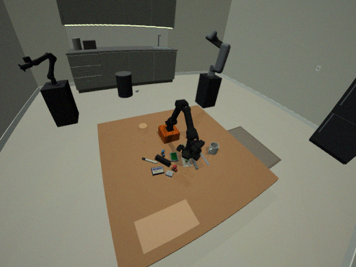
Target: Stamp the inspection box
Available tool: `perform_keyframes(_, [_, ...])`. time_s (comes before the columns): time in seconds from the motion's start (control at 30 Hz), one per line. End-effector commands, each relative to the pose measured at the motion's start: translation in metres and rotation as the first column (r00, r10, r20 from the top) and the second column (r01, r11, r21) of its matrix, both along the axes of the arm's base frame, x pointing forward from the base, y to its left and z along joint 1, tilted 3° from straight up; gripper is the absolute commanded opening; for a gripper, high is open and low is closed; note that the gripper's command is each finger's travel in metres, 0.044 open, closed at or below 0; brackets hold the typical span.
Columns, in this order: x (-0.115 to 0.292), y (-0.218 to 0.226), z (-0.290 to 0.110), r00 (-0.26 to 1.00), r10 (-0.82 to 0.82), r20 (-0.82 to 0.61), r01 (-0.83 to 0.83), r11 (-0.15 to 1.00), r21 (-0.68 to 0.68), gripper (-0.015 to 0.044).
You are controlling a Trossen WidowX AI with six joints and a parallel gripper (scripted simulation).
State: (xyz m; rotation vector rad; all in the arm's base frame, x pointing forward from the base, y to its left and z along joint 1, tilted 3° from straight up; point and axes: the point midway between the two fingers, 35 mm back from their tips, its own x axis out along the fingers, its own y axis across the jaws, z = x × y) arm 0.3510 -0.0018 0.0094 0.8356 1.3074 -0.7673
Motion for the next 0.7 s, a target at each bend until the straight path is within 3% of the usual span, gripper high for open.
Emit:
perform_keyframes(0.0, [-0.0019,-0.0003,-0.0056,1.000,-0.006,-0.009,0.006,1.000,-0.003,0.0000])
perform_keyframes(0.67, [-0.0020,-0.0002,-0.0127,1.000,-0.006,-0.009,0.006,1.000,-0.005,0.0000])
